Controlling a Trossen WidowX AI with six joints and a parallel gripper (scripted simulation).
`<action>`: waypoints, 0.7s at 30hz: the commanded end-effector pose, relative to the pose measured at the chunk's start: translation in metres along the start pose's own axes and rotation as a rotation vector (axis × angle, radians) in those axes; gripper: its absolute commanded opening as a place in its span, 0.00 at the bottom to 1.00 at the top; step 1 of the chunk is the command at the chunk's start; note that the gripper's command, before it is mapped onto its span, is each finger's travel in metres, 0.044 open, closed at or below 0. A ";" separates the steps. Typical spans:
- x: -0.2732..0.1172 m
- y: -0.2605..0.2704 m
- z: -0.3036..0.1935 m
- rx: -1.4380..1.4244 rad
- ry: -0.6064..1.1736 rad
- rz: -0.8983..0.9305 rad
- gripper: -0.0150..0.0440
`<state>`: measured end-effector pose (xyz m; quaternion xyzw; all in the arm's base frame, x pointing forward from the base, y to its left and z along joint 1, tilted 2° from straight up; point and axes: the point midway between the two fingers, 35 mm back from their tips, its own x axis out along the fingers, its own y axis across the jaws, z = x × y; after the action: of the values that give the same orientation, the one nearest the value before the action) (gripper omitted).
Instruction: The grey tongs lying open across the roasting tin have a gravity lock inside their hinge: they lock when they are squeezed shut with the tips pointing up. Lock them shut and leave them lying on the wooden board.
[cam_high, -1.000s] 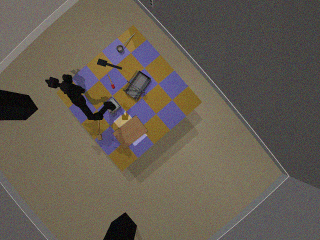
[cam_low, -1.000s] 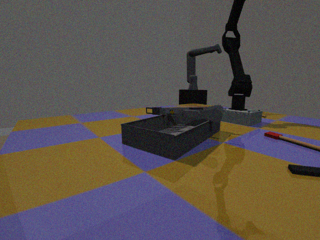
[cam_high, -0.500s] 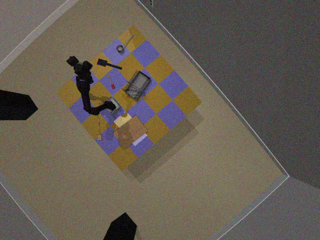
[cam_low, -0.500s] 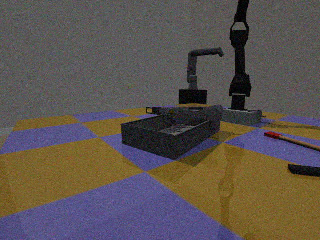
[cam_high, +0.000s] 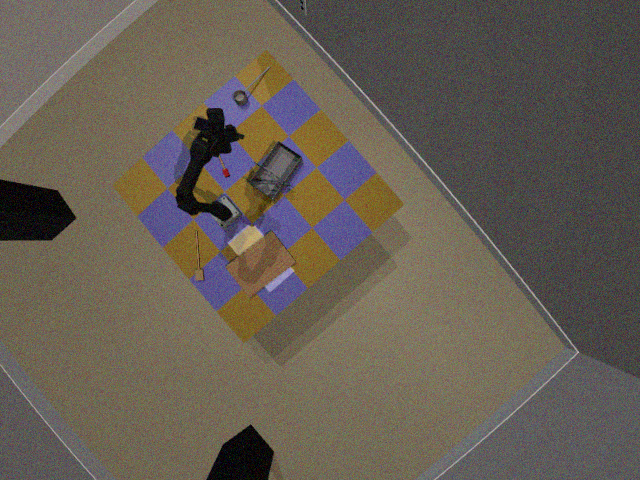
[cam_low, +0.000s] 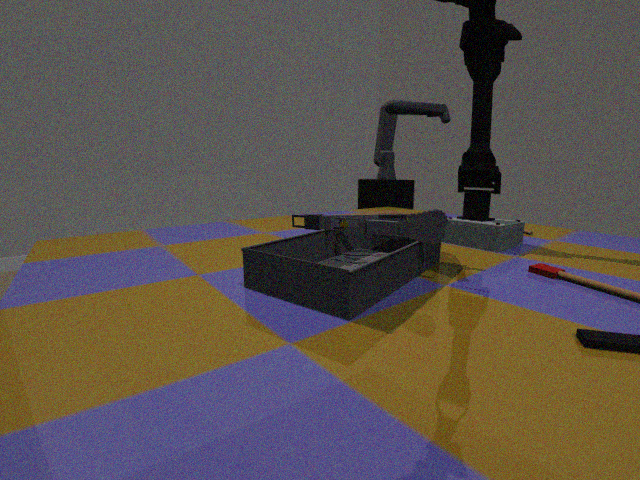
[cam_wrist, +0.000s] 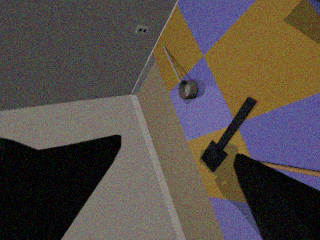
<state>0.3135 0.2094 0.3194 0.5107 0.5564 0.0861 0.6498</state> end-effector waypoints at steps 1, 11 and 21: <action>0.015 -0.035 0.046 0.059 -0.103 -0.133 1.00; 0.021 -0.162 0.149 0.224 -0.293 -0.561 1.00; 0.002 -0.244 0.183 0.308 -0.319 -0.839 1.00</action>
<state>0.3529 -0.0027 0.1046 0.3467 0.6148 -0.3458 0.6183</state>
